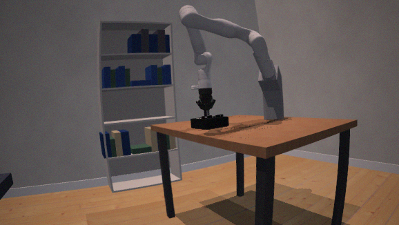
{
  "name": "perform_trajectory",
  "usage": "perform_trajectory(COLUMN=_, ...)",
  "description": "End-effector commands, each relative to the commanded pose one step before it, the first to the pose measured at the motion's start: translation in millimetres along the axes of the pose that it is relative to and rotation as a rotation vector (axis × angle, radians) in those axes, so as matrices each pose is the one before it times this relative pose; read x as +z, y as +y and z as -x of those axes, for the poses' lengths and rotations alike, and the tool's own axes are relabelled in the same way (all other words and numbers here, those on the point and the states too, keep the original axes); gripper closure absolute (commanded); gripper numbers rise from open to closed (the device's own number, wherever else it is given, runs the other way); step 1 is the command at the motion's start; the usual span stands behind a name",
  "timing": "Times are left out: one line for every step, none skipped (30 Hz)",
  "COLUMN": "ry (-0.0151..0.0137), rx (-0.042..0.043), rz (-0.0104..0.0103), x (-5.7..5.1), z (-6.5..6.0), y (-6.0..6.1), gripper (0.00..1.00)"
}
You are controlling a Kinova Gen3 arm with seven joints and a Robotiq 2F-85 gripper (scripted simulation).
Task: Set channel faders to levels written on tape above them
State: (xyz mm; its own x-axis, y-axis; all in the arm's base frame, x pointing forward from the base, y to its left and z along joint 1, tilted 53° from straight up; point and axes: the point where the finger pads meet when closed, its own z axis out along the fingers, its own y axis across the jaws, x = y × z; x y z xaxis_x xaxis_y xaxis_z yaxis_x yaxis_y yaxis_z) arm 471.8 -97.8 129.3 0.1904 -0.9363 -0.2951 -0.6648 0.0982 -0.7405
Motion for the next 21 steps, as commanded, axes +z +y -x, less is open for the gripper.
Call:
perform_trajectory(ry=-0.00072, rx=-0.00135, rz=-0.00076, x=-0.48, z=2.34, y=-0.56, gripper=1.00)
perform_trajectory(ry=0.00000, rx=0.00000, rz=0.00000, x=0.00, z=0.62, y=0.00, gripper=1.00)
perform_trajectory(ry=0.00000, rx=0.00000, rz=0.00000, x=0.00, z=0.62, y=0.00, gripper=1.00)
perform_trajectory(ry=0.00000, rx=0.00000, rz=0.00001, x=0.00, z=0.62, y=0.00, gripper=1.00)
perform_trajectory(ry=0.00000, rx=0.00000, rz=-0.00001, x=0.00, z=0.60, y=0.00, gripper=1.00)
perform_trajectory(ry=0.00000, rx=0.00000, rz=0.00000, x=0.00, z=0.60, y=0.00, gripper=1.00)
perform_trajectory(ry=0.00000, rx=0.00000, rz=0.00000, x=0.00, z=0.59, y=0.00, gripper=1.00)
perform_trajectory(ry=0.00000, rx=0.00000, rz=0.00000, x=0.00, z=0.59, y=0.00, gripper=1.00)
perform_trajectory(ry=0.00000, rx=0.00000, rz=0.00000, x=0.00, z=0.58, y=0.00, gripper=1.00)
perform_trajectory(ry=0.00000, rx=0.00000, rz=0.00000, x=0.00, z=0.57, y=0.00, gripper=1.00)
perform_trajectory(ry=0.00000, rx=0.00000, rz=0.00000, x=0.00, z=0.56, y=0.00, gripper=1.00)
perform_trajectory(ry=0.00000, rx=0.00000, rz=0.00000, x=0.00, z=0.00, y=0.00, gripper=1.00)
perform_trajectory(ry=0.00000, rx=0.00000, rz=0.00000, x=0.00, z=0.00, y=0.00, gripper=1.00)
perform_trajectory(ry=0.00000, rx=0.00000, rz=0.00001, x=0.00, z=0.55, y=0.00, gripper=1.00)
perform_trajectory(ry=0.00000, rx=0.00000, rz=-0.00001, x=0.00, z=0.54, y=0.00, gripper=1.00)
perform_trajectory(ry=0.00000, rx=0.00000, rz=0.00000, x=0.00, z=0.52, y=0.00, gripper=1.00)
perform_trajectory(ry=0.00000, rx=0.00000, rz=0.00000, x=0.00, z=0.51, y=0.00, gripper=1.00)
perform_trajectory(ry=0.00000, rx=0.00000, rz=0.00000, x=0.00, z=0.50, y=0.00, gripper=1.00)
perform_trajectory(ry=0.00000, rx=0.00000, rz=0.00000, x=0.00, z=0.49, y=0.00, gripper=1.00)
perform_trajectory(ry=0.00000, rx=0.00000, rz=0.00000, x=0.00, z=0.47, y=0.00, gripper=1.00)
perform_trajectory(ry=0.00000, rx=0.00000, rz=0.00000, x=0.00, z=0.46, y=0.00, gripper=1.00)
